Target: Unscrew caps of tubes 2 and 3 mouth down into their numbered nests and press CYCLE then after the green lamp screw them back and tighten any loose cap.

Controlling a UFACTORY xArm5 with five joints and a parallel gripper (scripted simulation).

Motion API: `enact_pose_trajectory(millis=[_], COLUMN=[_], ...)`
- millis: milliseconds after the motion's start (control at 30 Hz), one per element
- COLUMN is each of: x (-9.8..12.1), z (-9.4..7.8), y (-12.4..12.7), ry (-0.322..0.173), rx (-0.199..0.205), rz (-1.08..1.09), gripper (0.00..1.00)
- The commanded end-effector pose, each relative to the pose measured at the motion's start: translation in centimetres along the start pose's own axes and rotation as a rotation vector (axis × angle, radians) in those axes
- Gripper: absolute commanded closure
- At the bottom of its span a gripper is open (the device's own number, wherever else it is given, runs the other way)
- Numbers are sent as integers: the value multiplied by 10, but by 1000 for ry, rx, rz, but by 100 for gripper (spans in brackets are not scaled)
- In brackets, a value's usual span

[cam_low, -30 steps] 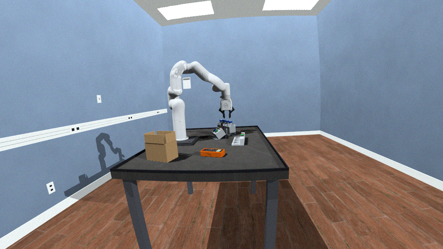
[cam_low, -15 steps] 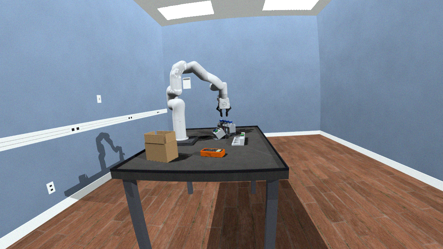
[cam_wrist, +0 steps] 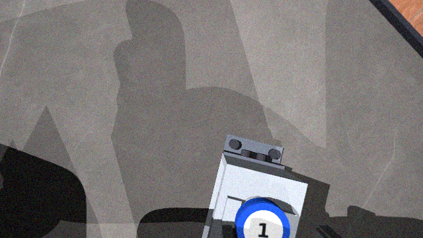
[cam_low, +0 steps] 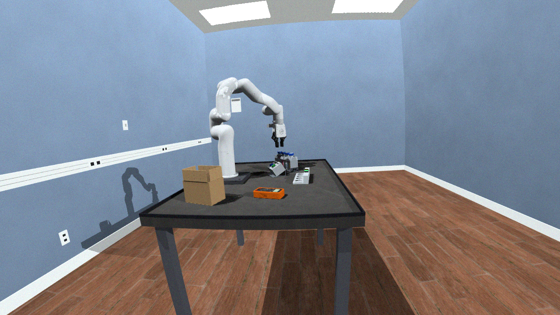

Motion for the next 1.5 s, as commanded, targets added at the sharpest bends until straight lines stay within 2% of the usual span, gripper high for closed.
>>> enact_pose_trajectory(millis=[0, 333, 1433, 1467], x=[-1, -1, -1, -1], z=[-5, -34, -44, -44], y=[1, 1, 1, 1], ry=[-13, -13, -13, -13], rx=[3, 3, 3, 3], rz=[6, 6, 6, 6], gripper=[54, 54, 54, 100])
Point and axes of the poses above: the point where the finger pads meet when closed, its own z axis back along the fingers, its own y axis across the jaws, x = y × z, the point moved 4 cm from there along z, back along the fingers, and after that the axes turned 3 degrees about z, right-handed, at the moved point
